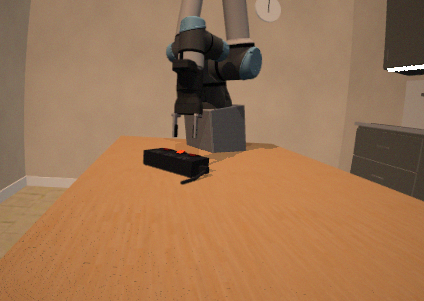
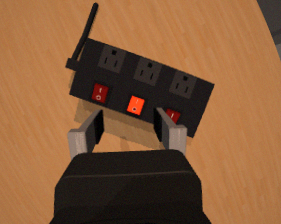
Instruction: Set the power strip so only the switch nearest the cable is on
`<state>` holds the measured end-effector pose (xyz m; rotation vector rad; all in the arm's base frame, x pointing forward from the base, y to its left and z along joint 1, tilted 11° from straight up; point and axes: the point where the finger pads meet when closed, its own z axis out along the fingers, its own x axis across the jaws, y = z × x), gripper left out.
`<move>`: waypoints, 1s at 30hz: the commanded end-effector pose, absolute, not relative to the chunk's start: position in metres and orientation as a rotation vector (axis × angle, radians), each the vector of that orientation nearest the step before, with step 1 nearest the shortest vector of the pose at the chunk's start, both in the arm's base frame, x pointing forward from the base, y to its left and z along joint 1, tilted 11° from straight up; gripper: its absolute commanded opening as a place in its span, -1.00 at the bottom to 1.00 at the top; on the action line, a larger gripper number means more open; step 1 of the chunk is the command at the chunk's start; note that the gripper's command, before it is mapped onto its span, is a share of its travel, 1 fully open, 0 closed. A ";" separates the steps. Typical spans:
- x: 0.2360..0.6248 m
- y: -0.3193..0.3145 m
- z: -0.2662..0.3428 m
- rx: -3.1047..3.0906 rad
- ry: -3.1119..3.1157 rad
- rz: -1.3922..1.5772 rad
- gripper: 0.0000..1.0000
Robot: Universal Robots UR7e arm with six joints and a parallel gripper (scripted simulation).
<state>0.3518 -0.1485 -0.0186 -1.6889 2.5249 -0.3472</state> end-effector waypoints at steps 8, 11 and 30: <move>0.352 -0.149 -0.018 -1.692 2.523 -0.349 1.00; 0.356 -0.152 -0.014 -1.733 2.508 -0.346 1.00; 0.396 -0.170 0.066 -2.261 2.239 -0.289 1.00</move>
